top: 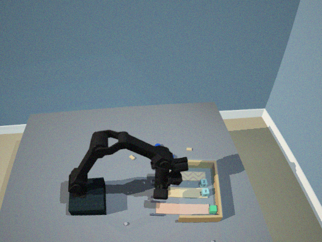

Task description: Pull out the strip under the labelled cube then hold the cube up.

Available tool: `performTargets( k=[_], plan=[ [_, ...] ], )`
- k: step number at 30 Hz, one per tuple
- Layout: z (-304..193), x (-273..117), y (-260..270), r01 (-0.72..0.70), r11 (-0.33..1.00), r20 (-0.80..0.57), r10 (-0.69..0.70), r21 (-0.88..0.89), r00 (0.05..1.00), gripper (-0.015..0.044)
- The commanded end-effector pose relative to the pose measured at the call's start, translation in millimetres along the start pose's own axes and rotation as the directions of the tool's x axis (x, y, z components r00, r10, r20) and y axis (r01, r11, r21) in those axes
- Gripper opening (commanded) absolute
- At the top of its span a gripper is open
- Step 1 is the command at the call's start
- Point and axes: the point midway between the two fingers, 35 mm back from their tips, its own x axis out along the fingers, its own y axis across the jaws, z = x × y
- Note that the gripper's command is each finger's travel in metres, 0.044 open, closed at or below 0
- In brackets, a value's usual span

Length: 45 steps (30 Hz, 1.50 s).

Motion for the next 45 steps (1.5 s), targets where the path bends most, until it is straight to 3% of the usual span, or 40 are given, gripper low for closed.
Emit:
performTargets(
  k=[1,45],
  plan=[
    [-3.4,10.5,-0.3,0.0,1.0,-0.012,0.0,0.0,1.0,0.0],
    [-3.7,16.3,-0.4,0.0,1.0,-0.012,0.0,0.0,1.0,0.0]
  ],
)
